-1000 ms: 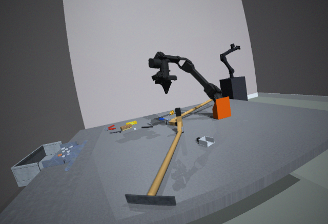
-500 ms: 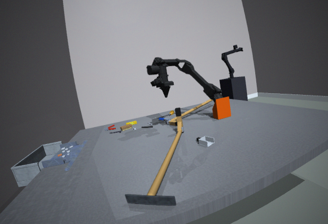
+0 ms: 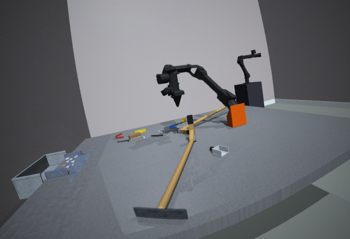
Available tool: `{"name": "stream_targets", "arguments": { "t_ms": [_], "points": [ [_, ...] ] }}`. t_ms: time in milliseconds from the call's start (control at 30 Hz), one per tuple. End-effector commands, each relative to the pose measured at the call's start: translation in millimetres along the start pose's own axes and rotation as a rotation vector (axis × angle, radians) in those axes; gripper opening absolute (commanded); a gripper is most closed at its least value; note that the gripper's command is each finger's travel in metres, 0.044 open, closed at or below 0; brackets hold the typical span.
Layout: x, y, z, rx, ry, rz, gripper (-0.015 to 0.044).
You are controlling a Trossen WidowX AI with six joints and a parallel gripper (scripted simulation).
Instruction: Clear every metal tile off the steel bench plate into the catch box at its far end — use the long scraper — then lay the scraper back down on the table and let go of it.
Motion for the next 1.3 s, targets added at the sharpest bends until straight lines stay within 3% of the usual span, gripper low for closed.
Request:
{"name": "stream_targets", "arguments": {
  "t_ms": [0, 1267],
  "points": [
    [-9, -1, -1, 0.005, 0.002, 0.004, 0.0],
    [-91, -4, 2, 0.008, 0.004, 0.012, 0.0]
  ]
}}
Point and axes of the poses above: the point midway between the two fingers, 35 mm back from their tips, its own x axis back along the fingers, its own y axis across the jaws, z = x × y, the point moved 3 cm from there along x, back along the fingers, and after that the axes turned 10 degrees about -x, right-handed, at the moved point
